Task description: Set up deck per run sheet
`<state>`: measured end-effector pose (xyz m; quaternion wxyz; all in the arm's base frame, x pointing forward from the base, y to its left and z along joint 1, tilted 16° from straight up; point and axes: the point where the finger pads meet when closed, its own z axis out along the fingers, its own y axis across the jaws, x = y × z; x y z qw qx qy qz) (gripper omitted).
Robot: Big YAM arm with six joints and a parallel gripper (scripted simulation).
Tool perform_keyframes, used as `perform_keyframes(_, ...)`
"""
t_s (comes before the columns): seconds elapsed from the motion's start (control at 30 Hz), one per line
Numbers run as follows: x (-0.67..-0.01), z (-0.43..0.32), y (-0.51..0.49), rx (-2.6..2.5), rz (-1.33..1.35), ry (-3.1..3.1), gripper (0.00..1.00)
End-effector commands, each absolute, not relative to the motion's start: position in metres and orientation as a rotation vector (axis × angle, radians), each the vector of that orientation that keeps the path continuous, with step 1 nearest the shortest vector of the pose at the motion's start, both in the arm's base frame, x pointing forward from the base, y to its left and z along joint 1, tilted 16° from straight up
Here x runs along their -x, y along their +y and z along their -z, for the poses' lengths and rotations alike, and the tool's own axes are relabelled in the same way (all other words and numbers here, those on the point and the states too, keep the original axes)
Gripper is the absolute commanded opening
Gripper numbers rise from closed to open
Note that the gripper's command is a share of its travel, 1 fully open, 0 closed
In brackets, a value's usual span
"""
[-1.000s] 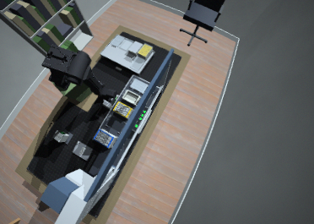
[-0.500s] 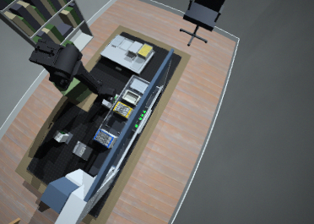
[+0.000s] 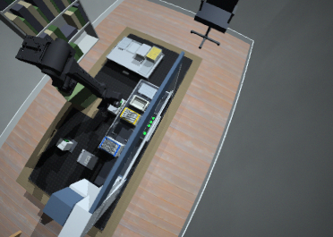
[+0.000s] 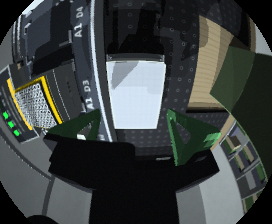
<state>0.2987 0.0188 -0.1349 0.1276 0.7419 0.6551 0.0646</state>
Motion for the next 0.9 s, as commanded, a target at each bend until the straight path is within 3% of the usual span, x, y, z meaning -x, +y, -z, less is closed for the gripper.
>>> perform_keyframes(0.0, -0.293, 0.129, 0.021, -2.16, -0.185, 1.904, 1.0)
perform_keyframes(0.87, -0.285, 0.091, 0.026, -2.156, -0.191, 1.905, 1.0)
